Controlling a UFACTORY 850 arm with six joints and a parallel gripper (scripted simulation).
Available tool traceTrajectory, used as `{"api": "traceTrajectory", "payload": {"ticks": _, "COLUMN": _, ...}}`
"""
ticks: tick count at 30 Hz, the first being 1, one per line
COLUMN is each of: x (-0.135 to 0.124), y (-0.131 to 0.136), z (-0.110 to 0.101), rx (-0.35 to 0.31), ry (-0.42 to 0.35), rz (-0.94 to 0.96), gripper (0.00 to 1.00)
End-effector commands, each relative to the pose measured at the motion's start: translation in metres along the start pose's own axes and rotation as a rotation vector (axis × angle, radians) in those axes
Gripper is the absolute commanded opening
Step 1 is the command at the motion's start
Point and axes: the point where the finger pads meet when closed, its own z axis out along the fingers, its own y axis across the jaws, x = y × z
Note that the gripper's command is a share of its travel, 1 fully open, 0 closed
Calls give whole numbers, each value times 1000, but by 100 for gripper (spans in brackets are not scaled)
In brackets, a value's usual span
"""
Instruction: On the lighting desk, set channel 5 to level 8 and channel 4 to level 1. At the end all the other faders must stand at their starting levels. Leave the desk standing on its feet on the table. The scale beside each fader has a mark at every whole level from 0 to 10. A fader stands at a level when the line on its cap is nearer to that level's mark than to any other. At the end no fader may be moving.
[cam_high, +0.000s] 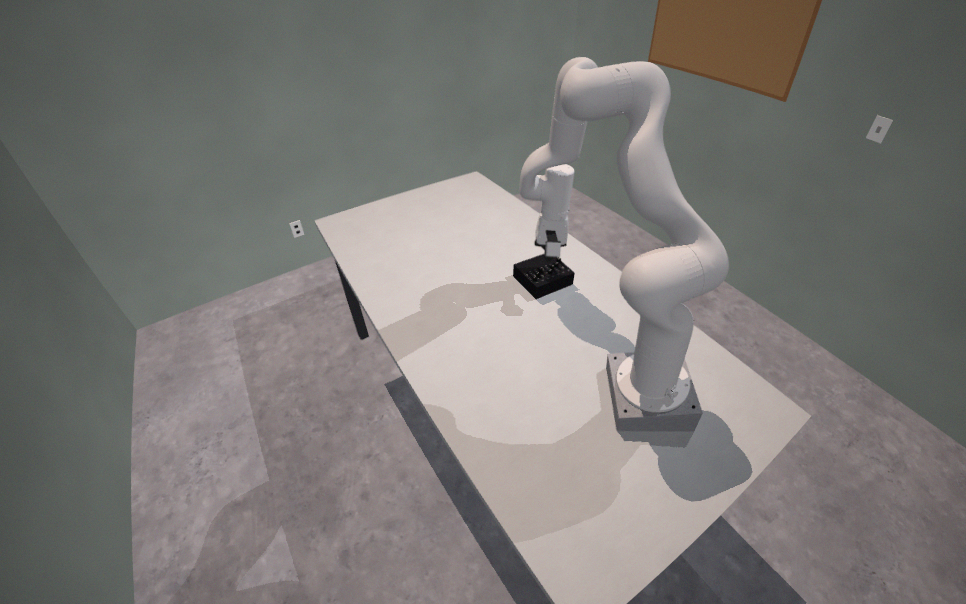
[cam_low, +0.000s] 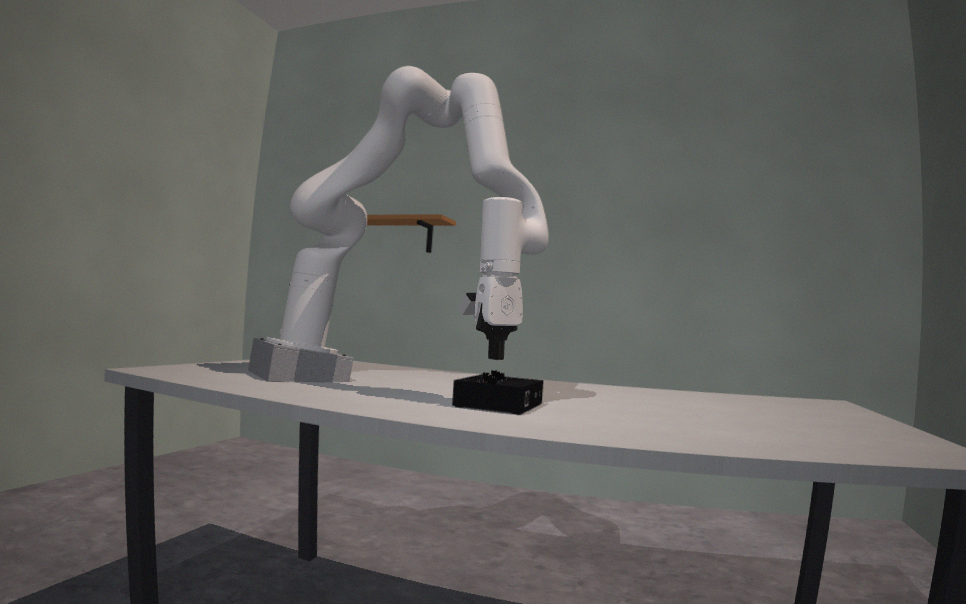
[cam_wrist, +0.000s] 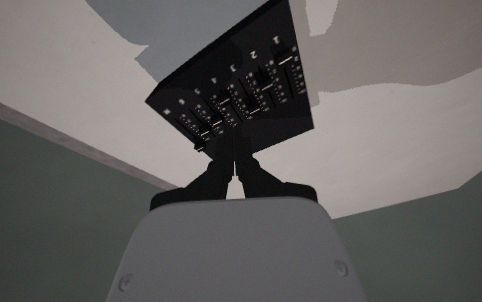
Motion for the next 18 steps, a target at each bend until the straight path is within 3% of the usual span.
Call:
{"api": "traceTrajectory", "payload": {"ticks": 1, "x": 1, "y": -3, "z": 0, "rx": 24, "ry": -2, "rz": 278, "gripper": 0}}
{"api": "traceTrajectory", "payload": {"ticks": 4, "x": 2, "y": -4, "z": 0, "rx": 22, "ry": -3, "rz": 336, "gripper": 0}}
{"api": "traceTrajectory", "payload": {"ticks": 7, "x": 3, "y": -7, "z": 0, "rx": 22, "ry": -6, "rz": 585, "gripper": 0}}
{"api": "traceTrajectory", "payload": {"ticks": 18, "x": 10, "y": -18, "z": 2, "rx": -20, "ry": -12, "rz": 1232, "gripper": 0}}
